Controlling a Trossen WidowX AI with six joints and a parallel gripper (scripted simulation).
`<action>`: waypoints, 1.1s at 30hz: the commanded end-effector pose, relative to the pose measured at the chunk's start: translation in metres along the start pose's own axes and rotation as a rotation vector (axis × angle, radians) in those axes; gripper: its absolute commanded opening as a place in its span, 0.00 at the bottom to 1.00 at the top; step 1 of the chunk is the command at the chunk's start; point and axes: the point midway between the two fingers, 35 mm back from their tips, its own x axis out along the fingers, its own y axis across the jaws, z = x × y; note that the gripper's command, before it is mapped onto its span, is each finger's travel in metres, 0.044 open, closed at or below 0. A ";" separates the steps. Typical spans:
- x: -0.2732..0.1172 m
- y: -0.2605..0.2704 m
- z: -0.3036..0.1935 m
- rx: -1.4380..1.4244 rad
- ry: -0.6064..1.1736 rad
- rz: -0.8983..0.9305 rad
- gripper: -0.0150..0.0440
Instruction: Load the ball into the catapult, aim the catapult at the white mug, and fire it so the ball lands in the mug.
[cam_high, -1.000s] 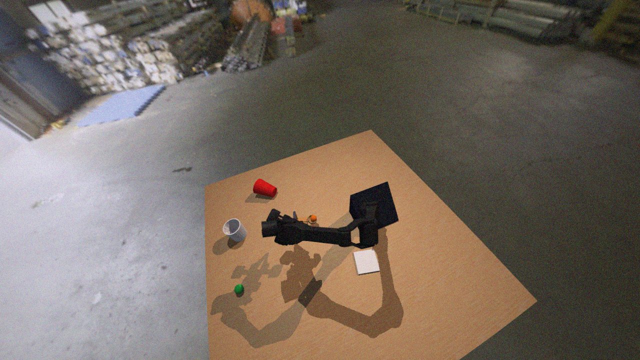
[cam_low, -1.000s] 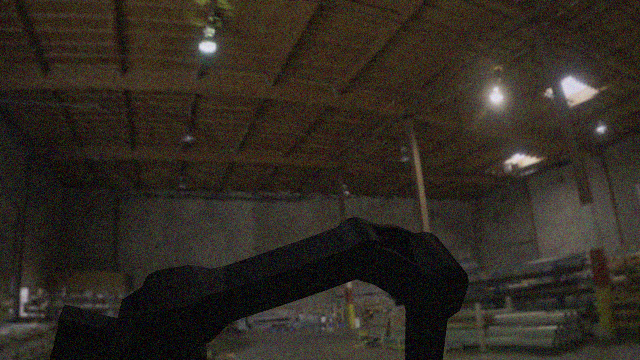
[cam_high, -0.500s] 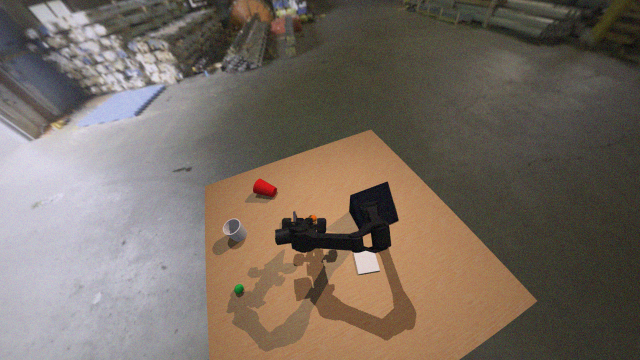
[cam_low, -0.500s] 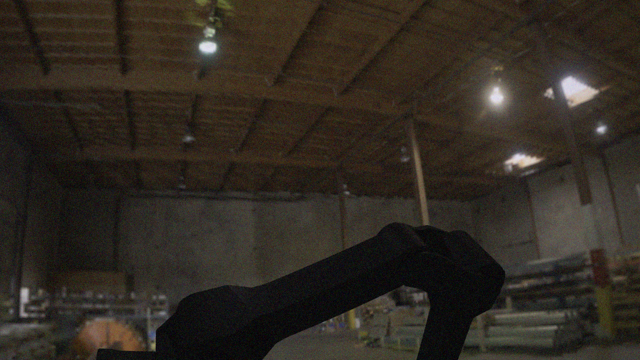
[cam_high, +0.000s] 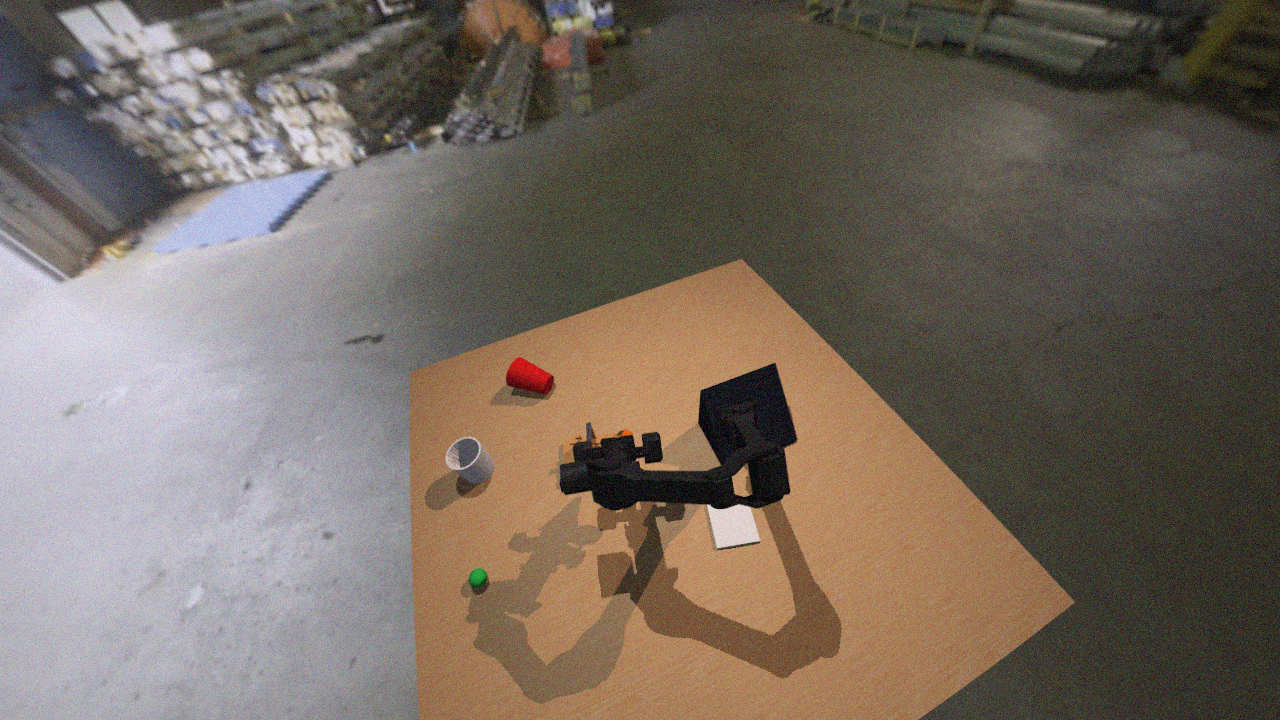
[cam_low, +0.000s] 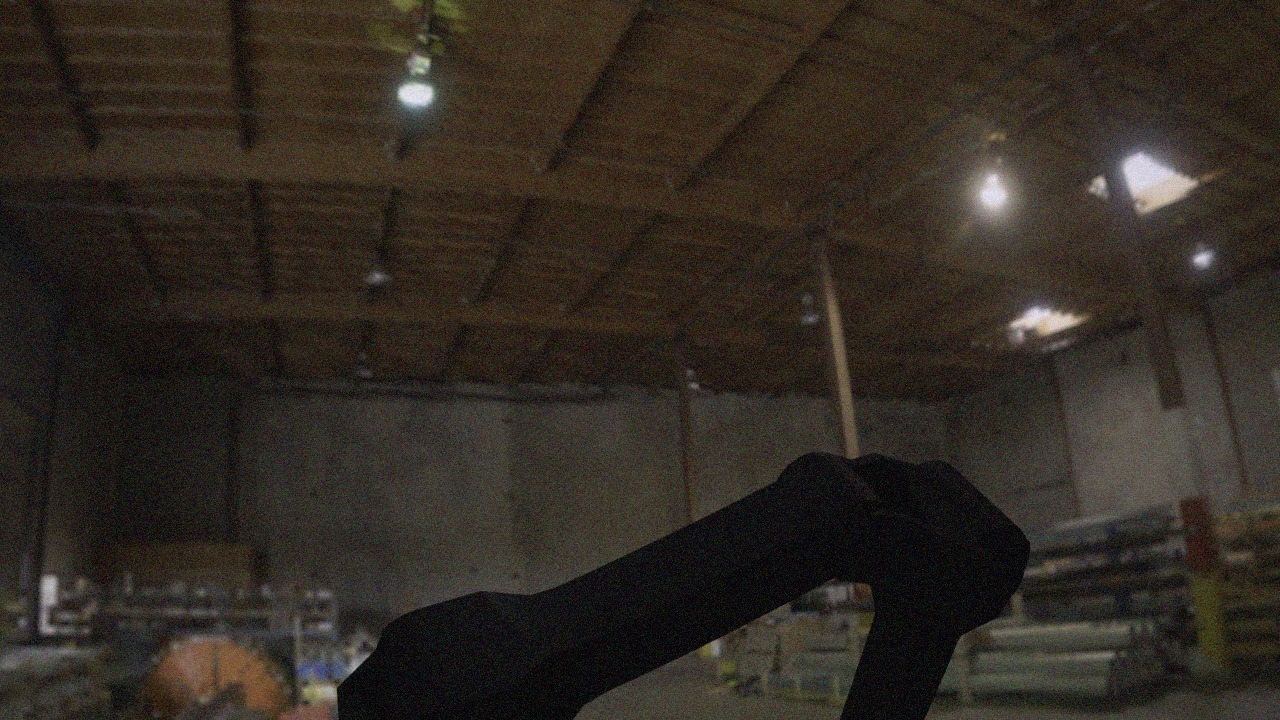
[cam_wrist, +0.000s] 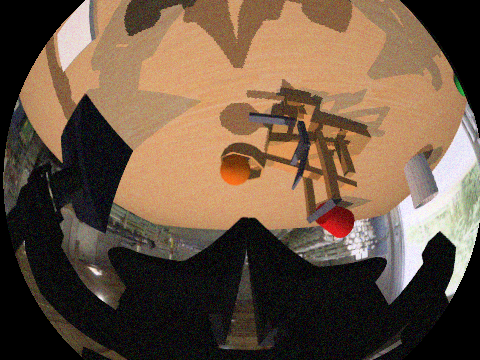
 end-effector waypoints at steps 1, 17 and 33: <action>0.006 0.001 0.005 -0.005 0.003 0.004 0.25; 0.024 -0.001 0.025 -0.005 0.002 0.004 0.25; 0.042 -0.001 0.044 -0.005 0.000 0.004 0.25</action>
